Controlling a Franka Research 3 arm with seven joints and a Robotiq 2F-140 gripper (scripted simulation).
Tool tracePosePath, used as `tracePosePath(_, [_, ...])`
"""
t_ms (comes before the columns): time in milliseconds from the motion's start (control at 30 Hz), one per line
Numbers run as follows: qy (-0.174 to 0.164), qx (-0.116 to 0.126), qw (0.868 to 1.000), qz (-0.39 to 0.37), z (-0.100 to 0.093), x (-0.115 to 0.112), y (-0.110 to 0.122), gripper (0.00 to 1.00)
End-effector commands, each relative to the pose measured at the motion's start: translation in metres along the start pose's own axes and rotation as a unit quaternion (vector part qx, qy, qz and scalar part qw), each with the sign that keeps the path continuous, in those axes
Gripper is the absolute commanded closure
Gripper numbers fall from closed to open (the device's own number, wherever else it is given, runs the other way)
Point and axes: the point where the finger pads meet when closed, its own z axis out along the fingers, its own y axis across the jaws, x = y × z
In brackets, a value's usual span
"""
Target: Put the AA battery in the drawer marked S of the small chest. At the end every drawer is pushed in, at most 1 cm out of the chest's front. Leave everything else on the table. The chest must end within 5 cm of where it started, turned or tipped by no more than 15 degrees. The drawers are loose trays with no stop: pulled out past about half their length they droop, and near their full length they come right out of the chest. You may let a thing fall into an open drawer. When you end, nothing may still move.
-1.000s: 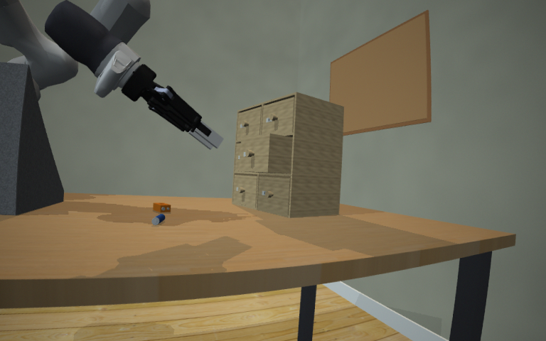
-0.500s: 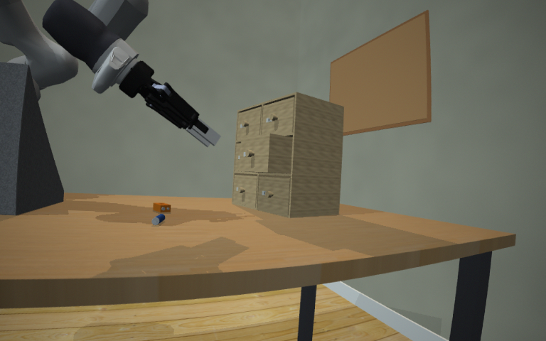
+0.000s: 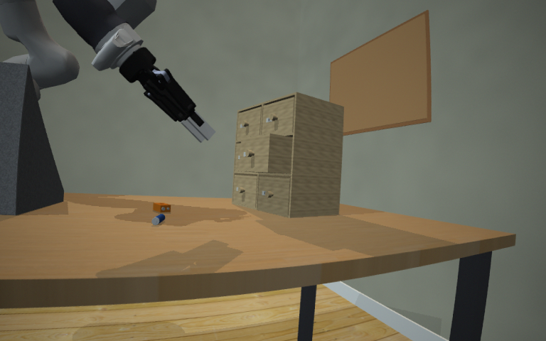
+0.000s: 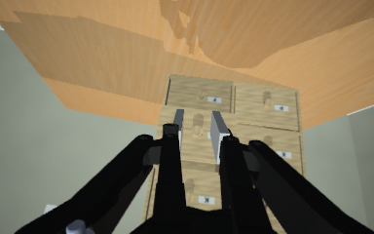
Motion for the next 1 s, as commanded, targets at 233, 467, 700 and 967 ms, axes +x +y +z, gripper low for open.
tracePosePath(233, [0.104, -0.016, 0.994, 0.030, -0.027, -0.006, 0.005, 0.80])
tracePosePath(467, [0.182, -0.019, 0.983, 0.028, -0.048, -0.009, 0.004, 0.80])
tracePosePath(700, [0.304, -0.022, 0.952, 0.026, -0.082, -0.012, 0.003, 0.80])
tracePosePath(967, [0.383, -0.024, 0.923, 0.024, -0.105, -0.015, 0.002, 0.80])
